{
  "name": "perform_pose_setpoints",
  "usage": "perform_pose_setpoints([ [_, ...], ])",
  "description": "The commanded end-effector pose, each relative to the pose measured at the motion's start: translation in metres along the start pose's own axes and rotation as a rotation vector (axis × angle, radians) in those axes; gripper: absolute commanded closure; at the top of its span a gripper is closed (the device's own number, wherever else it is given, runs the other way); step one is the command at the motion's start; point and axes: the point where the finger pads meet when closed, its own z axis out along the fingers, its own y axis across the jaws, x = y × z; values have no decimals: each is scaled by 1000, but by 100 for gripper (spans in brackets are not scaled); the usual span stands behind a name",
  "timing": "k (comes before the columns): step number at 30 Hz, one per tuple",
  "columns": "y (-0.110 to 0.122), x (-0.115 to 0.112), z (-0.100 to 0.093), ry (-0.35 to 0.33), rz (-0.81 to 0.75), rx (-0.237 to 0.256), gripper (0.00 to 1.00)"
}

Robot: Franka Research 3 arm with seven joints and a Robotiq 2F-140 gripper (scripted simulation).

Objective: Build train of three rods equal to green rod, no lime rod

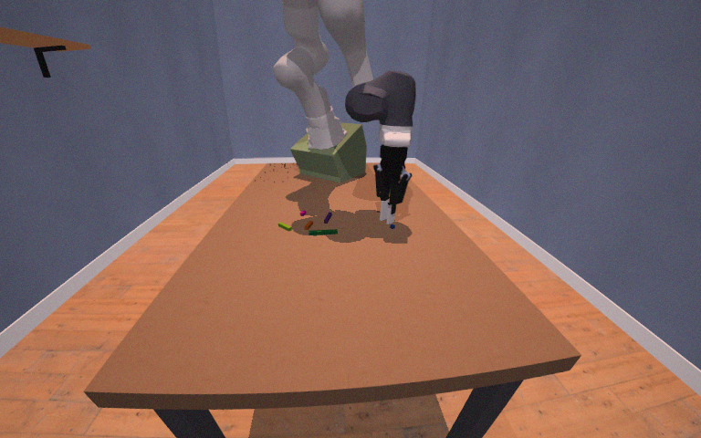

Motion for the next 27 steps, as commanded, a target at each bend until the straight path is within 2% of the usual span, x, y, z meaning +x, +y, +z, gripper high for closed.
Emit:
perform_pose_setpoints([
  [1, -2, -1, 0, -1, 0, 4, 85],
  [9, -2, -1, 0, -1, 0, 4, 85],
  [10, -2, -1, 0, -1, 0, 4, 97],
  [27, -2, -1, 0, -1, 0, 4, 97],
])
